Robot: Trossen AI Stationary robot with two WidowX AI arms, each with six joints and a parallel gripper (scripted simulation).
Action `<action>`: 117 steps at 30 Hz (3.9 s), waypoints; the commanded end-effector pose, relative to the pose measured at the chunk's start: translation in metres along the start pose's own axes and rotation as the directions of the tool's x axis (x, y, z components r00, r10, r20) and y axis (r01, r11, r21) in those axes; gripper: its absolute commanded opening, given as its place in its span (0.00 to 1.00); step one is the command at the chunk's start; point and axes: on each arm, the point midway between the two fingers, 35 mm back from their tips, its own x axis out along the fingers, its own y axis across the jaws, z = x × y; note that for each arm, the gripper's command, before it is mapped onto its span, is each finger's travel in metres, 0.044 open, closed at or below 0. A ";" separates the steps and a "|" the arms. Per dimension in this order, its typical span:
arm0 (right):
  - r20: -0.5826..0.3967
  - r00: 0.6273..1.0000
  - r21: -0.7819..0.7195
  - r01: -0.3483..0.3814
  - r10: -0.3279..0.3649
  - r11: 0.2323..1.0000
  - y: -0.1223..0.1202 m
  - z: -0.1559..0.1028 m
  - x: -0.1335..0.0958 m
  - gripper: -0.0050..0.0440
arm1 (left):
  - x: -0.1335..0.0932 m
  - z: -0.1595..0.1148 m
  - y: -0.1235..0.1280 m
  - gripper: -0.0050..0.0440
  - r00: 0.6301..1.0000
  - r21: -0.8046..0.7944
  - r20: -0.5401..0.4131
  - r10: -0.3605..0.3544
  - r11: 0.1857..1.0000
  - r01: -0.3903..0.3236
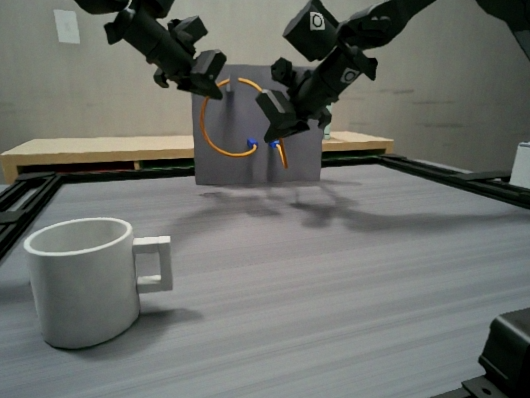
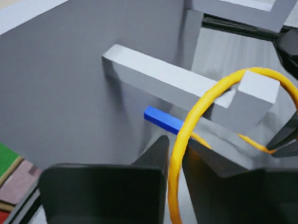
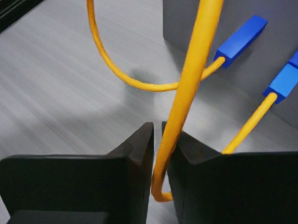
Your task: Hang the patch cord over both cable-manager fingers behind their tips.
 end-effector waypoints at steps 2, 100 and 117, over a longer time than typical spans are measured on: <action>0.047 0.998 0.041 -0.033 0.031 0.999 0.009 0.031 -0.024 0.15 | -0.007 0.012 0.001 0.18 0.999 0.007 0.032 0.003 1.000 -0.003; 0.021 0.994 0.060 0.108 -0.110 0.992 -0.007 0.036 -0.048 0.15 | -0.007 0.012 0.001 0.18 0.999 0.007 0.032 0.003 1.000 -0.003; 0.019 0.991 0.062 0.129 -0.130 0.990 -0.009 0.037 -0.053 0.15 | -0.007 0.012 0.001 0.18 0.999 0.007 0.032 0.003 1.000 -0.003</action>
